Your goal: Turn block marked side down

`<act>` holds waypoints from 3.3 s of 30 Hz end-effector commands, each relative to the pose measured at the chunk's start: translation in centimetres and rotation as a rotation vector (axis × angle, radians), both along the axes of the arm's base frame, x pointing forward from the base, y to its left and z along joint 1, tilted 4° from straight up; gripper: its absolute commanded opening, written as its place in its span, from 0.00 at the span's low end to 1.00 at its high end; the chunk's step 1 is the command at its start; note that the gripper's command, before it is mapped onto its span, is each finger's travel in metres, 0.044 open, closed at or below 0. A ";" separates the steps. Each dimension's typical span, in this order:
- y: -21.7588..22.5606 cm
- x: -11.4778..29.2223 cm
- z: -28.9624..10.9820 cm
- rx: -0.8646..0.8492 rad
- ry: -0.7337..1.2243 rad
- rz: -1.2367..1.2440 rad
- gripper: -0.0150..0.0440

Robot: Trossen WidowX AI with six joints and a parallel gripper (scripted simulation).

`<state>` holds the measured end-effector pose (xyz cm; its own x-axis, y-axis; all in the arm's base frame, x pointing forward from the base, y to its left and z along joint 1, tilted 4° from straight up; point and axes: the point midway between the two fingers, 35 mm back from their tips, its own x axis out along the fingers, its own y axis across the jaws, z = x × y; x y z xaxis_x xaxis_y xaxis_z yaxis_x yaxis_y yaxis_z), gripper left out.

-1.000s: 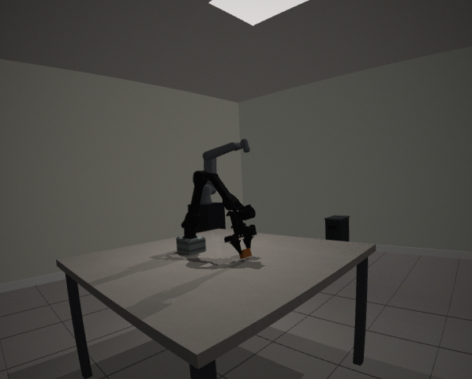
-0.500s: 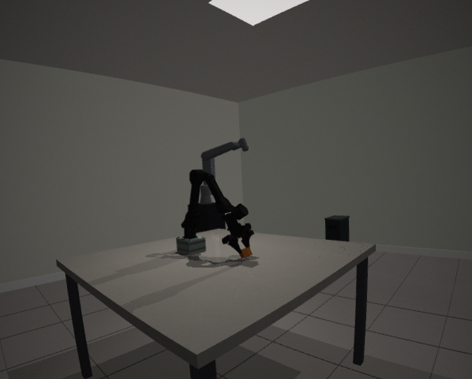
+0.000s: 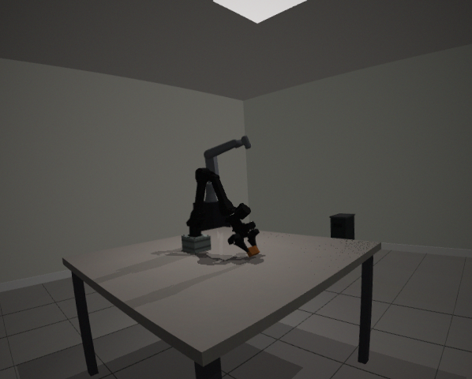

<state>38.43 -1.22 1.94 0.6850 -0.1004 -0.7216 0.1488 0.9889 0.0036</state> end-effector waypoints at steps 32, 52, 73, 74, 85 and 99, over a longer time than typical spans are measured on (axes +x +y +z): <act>-0.1 -0.5 -3.3 -0.065 -0.445 -0.009 0.25; -0.1 -1.1 -3.0 -0.069 -0.490 -0.011 0.25; -0.1 -1.1 -3.0 -0.069 -0.490 -0.011 1.00; -0.1 -1.1 -3.0 -0.069 -0.490 -0.011 1.00; -0.1 -1.1 -3.0 -0.069 -0.490 -0.011 1.00; -0.1 -1.1 -3.0 -0.069 -0.490 -0.011 1.00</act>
